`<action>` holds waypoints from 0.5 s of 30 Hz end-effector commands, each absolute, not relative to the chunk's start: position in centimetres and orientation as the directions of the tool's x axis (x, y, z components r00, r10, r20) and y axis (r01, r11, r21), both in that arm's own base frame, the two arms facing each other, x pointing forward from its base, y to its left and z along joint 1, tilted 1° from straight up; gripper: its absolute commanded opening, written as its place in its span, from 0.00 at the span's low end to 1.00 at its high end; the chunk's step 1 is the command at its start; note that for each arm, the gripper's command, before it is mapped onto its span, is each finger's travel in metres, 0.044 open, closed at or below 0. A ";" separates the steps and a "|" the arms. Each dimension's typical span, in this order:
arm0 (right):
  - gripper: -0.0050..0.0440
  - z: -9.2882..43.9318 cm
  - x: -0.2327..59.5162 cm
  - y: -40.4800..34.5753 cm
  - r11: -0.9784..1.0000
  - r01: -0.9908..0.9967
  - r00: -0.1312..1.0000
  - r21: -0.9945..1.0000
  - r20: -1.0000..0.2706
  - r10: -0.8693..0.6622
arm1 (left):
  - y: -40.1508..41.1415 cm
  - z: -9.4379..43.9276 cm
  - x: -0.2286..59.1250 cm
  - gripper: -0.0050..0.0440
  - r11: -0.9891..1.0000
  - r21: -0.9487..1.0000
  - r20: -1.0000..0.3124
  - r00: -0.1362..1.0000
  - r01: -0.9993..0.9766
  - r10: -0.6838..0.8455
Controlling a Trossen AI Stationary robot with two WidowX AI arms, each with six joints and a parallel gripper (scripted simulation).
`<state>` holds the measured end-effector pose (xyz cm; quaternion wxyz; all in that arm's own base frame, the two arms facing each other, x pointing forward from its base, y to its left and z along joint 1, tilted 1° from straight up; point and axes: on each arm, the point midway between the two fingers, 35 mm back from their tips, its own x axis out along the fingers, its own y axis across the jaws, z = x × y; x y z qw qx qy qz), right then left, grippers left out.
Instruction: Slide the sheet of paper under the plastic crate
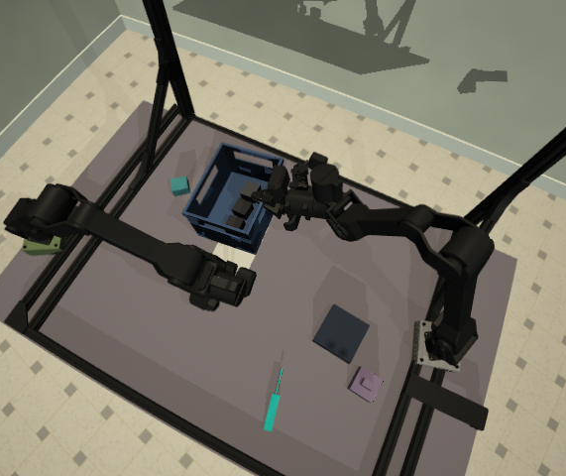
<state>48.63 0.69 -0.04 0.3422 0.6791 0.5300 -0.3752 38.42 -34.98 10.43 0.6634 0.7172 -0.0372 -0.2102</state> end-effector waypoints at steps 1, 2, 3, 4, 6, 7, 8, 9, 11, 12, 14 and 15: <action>0.22 -0.7 48.0 2.7 -0.174 0.984 0.121 0.043 -0.873 0.472 | -35.5 13.7 38.9 0.10 -0.069 0.984 -0.179 0.922 0.166 -0.343; 0.22 -0.7 48.1 2.8 -0.174 0.984 0.121 0.043 -0.873 0.472 | -35.5 13.7 38.9 0.10 -0.069 0.984 -0.179 0.922 0.166 -0.343; 0.22 -0.7 48.1 2.9 -0.174 0.984 0.121 0.043 -0.873 0.472 | -35.5 13.7 38.9 0.10 -0.069 0.984 -0.179 0.922 0.166 -0.343; 0.22 -0.7 48.1 3.0 -0.174 0.984 0.121 0.043 -0.873 0.472 | -35.5 13.7 38.9 0.10 -0.069 0.984 -0.179 0.922 0.166 -0.343; 0.22 -0.7 48.1 3.1 -0.174 0.984 0.121 0.043 -0.873 0.472 | -35.5 13.7 38.9 0.10 -0.069 0.984 -0.179 0.922 0.166 -0.343; 0.22 -0.7 48.1 3.1 -0.174 0.984 0.121 0.043 -0.873 0.472 | -35.5 13.7 38.9 0.10 -0.069 0.984 -0.179 0.922 0.166 -0.343; 0.22 -0.7 48.1 3.1 -0.174 0.984 0.121 0.043 -0.873 0.472 | -35.5 13.7 38.9 0.10 -0.069 0.984 -0.179 0.922 0.166 -0.343; 0.22 -0.7 48.1 3.2 -0.174 0.984 0.121 0.043 -0.873 0.472 | -35.5 13.7 38.9 0.10 -0.069 0.984 -0.179 0.922 0.166 -0.343; 0.22 -0.7 48.1 3.3 -0.174 0.984 0.121 0.043 -0.873 0.472 | -35.5 13.7 38.9 0.10 -0.069 0.984 -0.179 0.922 0.166 -0.343; 0.22 -0.7 48.2 3.4 -0.174 0.984 0.121 0.043 -0.873 0.472 | -35.5 13.7 38.9 0.10 -0.069 0.984 -0.179 0.922 0.166 -0.343; 0.22 -0.7 48.2 3.6 -0.174 0.984 0.121 0.043 -0.873 0.472 | -35.5 13.7 38.9 0.10 -0.069 0.984 -0.179 0.922 0.166 -0.343; 0.22 -0.7 48.2 3.6 -0.174 0.984 0.121 0.043 -0.873 0.472 | -35.5 13.7 38.9 0.10 -0.069 0.984 -0.179 0.922 0.166 -0.343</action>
